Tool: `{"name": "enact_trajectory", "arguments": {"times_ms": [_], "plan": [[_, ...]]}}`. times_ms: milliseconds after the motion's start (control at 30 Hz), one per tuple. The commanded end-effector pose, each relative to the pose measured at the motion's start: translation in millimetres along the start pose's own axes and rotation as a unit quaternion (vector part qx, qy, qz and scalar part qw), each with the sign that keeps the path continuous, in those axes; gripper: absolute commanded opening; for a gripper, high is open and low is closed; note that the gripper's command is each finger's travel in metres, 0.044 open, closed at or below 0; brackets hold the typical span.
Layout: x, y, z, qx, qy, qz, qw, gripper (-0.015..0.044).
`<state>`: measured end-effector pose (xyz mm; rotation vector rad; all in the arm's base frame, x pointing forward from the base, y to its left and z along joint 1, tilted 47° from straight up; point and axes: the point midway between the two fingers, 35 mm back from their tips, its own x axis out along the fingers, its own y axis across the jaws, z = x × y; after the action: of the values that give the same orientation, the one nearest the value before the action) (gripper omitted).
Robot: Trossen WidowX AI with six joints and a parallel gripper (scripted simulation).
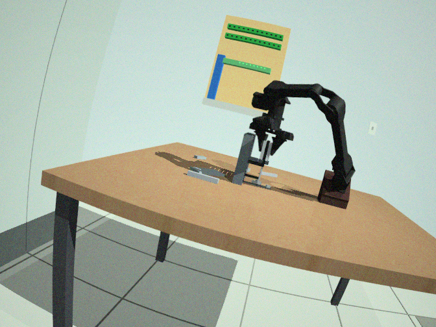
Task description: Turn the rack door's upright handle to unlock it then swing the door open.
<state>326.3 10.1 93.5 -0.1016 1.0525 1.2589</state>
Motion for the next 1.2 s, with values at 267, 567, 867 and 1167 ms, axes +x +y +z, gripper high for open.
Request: {"name": "enact_trajectory", "arguments": {"times_ms": [267,567,867,1167], "plan": [[0.1,0.1,0.2,0.324,0.0,0.0,0.946,0.0283],[0.1,0.1,0.2,0.525,0.0,0.0,0.851,0.0283],[0.1,0.2,0.2,0.7,0.0,0.001,0.714,0.0283],[0.1,0.2,0.2,0.841,0.0,0.001,0.542,0.0283]]}}
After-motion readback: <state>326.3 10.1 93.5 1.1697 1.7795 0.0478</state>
